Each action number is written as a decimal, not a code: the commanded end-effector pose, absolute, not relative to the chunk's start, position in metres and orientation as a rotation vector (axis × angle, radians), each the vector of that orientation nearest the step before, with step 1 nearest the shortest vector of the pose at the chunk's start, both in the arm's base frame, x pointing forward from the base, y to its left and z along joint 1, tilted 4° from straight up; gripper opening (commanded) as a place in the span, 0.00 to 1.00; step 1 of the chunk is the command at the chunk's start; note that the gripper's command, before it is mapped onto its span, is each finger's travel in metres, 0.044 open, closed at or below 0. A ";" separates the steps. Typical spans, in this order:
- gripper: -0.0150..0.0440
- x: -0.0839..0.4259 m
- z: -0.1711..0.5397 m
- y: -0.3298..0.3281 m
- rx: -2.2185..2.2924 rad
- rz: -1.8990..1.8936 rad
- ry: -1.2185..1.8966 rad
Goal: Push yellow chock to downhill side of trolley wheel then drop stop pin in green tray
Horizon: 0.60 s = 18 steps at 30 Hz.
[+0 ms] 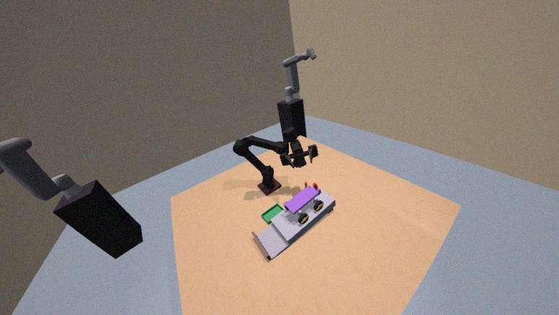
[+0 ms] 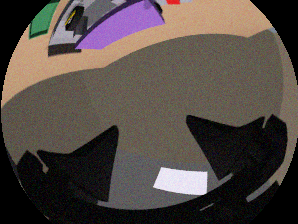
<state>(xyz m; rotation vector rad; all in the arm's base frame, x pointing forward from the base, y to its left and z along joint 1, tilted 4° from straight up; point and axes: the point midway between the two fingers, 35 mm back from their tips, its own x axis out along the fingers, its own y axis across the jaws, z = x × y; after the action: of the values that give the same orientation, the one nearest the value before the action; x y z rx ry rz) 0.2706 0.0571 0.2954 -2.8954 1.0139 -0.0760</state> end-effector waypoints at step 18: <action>0.58 0.315 0.270 0.108 -4.130 0.716 0.631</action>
<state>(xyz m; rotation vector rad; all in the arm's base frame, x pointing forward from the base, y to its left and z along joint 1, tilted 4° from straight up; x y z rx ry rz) 0.3078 0.0981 0.2762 -3.8929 0.7909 0.5276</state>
